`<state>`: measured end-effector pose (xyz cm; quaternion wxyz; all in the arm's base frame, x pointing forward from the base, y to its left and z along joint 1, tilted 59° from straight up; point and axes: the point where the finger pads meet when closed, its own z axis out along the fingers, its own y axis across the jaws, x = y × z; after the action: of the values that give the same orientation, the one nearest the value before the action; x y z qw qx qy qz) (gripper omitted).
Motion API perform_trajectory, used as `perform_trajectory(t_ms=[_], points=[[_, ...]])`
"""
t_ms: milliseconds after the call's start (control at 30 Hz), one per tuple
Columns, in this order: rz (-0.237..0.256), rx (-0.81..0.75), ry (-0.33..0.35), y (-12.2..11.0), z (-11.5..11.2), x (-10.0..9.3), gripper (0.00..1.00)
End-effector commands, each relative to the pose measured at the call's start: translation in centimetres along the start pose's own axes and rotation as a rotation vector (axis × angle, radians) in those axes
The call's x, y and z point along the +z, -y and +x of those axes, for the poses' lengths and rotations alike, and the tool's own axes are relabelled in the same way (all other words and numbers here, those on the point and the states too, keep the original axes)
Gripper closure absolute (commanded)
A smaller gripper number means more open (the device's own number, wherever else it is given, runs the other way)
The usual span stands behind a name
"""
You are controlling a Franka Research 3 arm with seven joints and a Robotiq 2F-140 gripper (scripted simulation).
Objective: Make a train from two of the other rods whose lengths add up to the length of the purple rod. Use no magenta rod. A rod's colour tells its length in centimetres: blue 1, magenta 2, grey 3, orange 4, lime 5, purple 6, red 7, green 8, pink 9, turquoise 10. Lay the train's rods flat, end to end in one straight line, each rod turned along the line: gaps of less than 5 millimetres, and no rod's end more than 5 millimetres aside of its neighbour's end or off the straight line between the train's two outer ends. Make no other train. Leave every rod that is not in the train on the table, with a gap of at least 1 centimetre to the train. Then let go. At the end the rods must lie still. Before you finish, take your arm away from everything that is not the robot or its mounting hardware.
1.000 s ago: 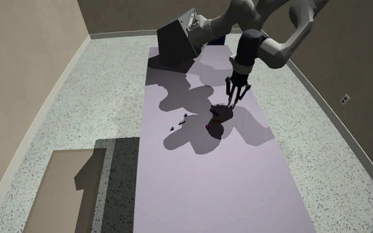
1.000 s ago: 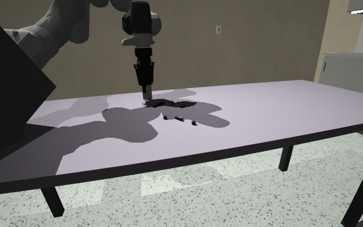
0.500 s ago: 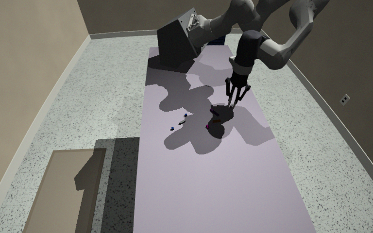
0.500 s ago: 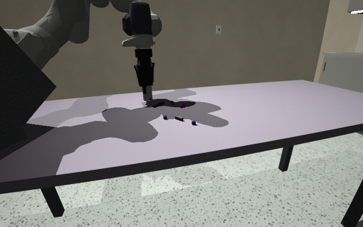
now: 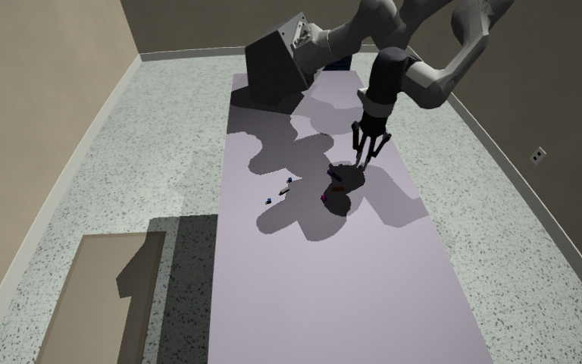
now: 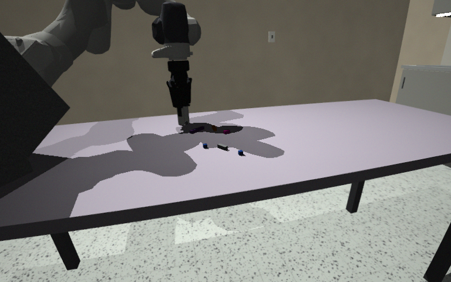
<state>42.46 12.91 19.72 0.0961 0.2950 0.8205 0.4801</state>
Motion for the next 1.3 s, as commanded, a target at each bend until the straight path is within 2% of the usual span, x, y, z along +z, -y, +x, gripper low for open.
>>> perform_trajectory(t_ms=[0,433,467,1267], points=[[0.0,-0.006,0.002,-0.04,-0.08,0.05,0.85],[0.0,-0.006,0.002,-0.04,-0.08,0.05,0.85],[0.0,-0.006,0.002,-0.04,-0.08,0.05,0.97],[0.0,-0.006,0.002,-0.04,-0.08,0.05,0.97]])
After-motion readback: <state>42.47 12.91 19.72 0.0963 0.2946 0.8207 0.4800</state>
